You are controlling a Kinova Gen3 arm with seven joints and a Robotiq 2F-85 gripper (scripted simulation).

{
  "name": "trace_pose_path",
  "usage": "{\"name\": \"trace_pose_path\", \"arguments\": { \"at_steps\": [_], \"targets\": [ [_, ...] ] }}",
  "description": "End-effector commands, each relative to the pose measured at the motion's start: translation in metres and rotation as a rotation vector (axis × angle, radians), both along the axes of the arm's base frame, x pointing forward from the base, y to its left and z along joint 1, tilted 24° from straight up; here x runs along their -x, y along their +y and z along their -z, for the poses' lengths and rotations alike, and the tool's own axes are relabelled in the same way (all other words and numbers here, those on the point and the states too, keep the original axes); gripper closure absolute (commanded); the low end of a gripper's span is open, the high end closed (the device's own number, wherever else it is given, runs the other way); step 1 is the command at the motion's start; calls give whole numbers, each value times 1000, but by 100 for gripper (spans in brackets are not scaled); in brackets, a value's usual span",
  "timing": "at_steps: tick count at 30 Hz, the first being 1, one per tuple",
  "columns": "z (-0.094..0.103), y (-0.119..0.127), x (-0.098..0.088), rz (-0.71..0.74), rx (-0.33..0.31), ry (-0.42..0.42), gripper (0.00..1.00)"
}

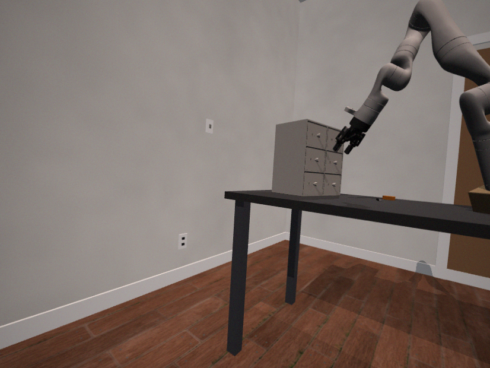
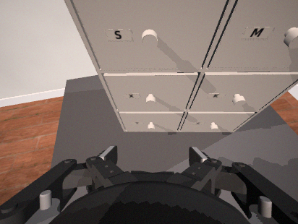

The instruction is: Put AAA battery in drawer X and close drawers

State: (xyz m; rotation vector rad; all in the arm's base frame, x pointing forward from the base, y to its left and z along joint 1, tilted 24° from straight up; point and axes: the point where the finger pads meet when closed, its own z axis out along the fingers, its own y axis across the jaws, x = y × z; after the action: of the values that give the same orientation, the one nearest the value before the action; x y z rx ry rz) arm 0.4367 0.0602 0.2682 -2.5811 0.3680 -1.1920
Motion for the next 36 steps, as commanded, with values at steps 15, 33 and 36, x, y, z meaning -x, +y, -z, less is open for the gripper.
{"name": "trace_pose_path", "arguments": {
  "at_steps": [15, 33, 36],
  "targets": [
    [2, 5, 1, -10, -2, 0, 67],
    [2, 5, 1, -10, -2, 0, 67],
    [2, 5, 1, -10, -2, 0, 67]
  ]
}}
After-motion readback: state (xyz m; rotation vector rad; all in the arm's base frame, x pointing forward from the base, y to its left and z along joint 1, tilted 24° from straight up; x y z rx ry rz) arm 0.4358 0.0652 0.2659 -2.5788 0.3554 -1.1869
